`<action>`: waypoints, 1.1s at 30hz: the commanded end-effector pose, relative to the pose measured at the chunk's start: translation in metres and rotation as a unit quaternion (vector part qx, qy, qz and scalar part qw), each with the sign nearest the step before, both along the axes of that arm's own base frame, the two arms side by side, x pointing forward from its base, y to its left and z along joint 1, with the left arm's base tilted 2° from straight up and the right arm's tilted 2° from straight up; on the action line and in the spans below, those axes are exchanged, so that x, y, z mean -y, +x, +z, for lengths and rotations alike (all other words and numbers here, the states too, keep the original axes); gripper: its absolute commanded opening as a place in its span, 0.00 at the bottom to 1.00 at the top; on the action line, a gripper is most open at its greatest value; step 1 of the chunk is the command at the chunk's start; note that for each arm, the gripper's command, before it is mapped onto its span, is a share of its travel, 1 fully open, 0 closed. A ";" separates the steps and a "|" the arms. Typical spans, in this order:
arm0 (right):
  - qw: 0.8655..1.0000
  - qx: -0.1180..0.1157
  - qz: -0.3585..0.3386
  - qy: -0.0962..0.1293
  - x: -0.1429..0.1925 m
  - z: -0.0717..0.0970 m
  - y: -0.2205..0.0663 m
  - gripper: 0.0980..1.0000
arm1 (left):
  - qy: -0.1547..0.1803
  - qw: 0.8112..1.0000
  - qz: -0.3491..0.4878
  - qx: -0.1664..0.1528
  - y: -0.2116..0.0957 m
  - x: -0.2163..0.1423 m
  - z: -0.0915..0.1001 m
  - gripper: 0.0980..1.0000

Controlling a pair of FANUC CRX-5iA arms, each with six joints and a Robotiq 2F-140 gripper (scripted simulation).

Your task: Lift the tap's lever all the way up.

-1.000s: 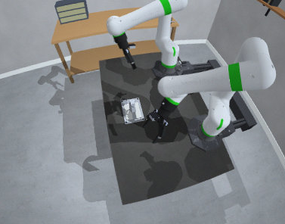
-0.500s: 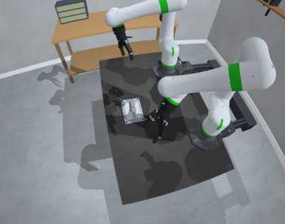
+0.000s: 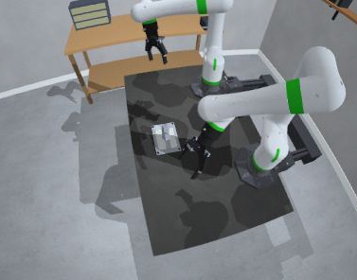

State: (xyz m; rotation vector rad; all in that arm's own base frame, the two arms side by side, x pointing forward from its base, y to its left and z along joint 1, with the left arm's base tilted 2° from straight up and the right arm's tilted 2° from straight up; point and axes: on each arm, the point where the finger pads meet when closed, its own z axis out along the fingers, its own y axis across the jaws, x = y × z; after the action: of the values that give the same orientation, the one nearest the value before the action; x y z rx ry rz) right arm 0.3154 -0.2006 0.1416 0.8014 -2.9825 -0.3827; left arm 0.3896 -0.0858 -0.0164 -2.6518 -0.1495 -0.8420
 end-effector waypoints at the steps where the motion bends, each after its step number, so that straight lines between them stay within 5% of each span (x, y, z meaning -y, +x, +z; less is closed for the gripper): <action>1: 0.999 0.017 0.027 0.003 0.023 0.007 -0.004 1.00 | 0.000 1.000 0.000 0.001 0.000 0.000 0.000 1.00; 12: 0.992 0.060 0.112 -0.012 0.095 0.031 -0.035 1.00 | 0.000 1.000 0.000 0.001 0.000 0.000 0.000 1.00; 33: 0.966 0.099 0.234 -0.045 0.188 0.067 -0.109 1.00 | 0.000 1.000 0.000 0.001 0.000 0.000 0.000 1.00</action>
State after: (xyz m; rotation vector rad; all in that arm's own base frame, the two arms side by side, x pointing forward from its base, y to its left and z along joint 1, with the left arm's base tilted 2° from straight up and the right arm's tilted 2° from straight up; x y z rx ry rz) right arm 0.2222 -0.3702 0.2014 1.4811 -2.8430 -0.1731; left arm 0.3896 -0.0858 -0.0164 -2.6518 -0.1495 -0.8420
